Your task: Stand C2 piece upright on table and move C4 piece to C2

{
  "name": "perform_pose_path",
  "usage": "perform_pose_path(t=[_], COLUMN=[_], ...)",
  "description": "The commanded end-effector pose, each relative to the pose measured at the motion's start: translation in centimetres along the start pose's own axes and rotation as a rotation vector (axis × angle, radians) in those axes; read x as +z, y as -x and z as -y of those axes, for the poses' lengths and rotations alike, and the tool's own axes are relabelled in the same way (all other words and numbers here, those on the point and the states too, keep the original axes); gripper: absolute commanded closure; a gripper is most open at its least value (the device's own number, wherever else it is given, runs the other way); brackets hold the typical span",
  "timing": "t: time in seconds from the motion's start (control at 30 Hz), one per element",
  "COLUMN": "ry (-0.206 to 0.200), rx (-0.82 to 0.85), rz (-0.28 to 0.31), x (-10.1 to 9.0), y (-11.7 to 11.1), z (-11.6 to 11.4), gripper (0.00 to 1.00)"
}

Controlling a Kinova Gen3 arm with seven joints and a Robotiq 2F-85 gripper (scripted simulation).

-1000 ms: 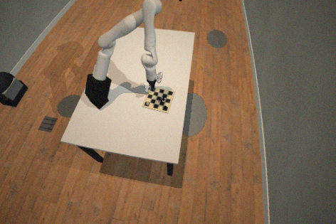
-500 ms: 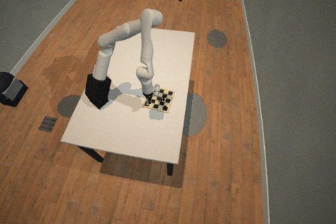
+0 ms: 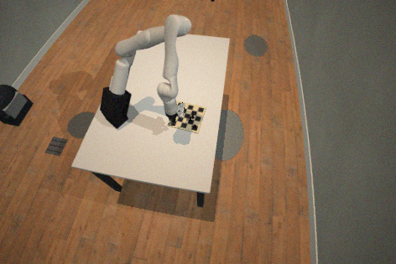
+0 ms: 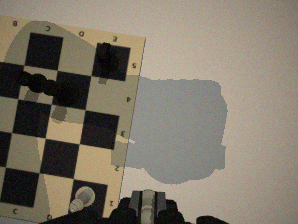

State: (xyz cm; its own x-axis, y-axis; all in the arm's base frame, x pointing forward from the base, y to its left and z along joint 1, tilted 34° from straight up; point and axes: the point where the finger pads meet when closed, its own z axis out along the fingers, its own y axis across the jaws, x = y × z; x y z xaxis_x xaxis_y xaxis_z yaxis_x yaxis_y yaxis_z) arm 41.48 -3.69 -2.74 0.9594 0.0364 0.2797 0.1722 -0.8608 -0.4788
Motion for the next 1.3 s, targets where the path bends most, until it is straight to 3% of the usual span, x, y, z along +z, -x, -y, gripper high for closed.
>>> perform_pose_path(t=[0.0, 0.2, 0.87, 1.27], ry=[0.001, 0.001, 0.001, 0.001], rx=[0.001, 0.001, 0.001, 0.001], rz=[-0.001, -0.001, -0.001, -0.001], x=[0.1, 1.3, 8.8, 9.5], y=[0.0, 0.0, 0.0, 0.0], z=[0.0, 0.0, -0.1, -0.1], gripper=[1.00, 1.00, 1.00, 1.00])
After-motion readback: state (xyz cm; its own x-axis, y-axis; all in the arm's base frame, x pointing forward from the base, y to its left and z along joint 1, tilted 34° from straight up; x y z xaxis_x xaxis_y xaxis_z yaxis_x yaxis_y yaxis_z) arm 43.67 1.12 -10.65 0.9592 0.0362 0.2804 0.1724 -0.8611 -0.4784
